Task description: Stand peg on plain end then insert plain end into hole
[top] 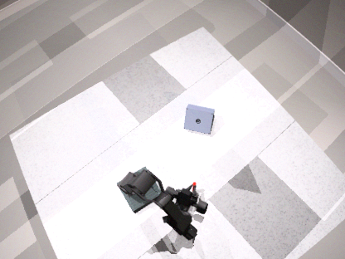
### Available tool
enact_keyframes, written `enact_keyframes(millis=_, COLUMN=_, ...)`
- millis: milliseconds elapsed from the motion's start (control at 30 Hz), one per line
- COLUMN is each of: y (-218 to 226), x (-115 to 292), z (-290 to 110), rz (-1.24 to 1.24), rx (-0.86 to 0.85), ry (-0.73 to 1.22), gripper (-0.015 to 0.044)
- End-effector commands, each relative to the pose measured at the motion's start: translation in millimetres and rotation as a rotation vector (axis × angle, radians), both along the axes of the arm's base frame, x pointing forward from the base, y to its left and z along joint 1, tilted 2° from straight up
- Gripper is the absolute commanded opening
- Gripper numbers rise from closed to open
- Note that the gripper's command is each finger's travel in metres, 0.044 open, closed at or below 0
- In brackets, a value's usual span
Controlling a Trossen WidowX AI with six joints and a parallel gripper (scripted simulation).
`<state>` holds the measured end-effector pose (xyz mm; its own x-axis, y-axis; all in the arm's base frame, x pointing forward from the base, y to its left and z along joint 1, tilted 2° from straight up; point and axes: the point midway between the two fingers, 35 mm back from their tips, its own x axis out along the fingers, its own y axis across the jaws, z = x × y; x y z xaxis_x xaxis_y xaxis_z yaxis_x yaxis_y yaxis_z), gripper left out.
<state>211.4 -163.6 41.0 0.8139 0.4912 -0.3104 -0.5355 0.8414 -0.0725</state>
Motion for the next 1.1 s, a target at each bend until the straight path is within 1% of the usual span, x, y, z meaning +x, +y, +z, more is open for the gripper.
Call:
enact_keyframes(millis=0, y=-0.9, x=-1.0, z=-2.3, rz=0.000, rx=0.000, ry=0.000, gripper=0.0049)
enact_keyframes(millis=1067, y=-4.2, x=-3.9, z=-3.2, rz=-0.014, rx=0.017, ry=-0.010, gripper=0.0049)
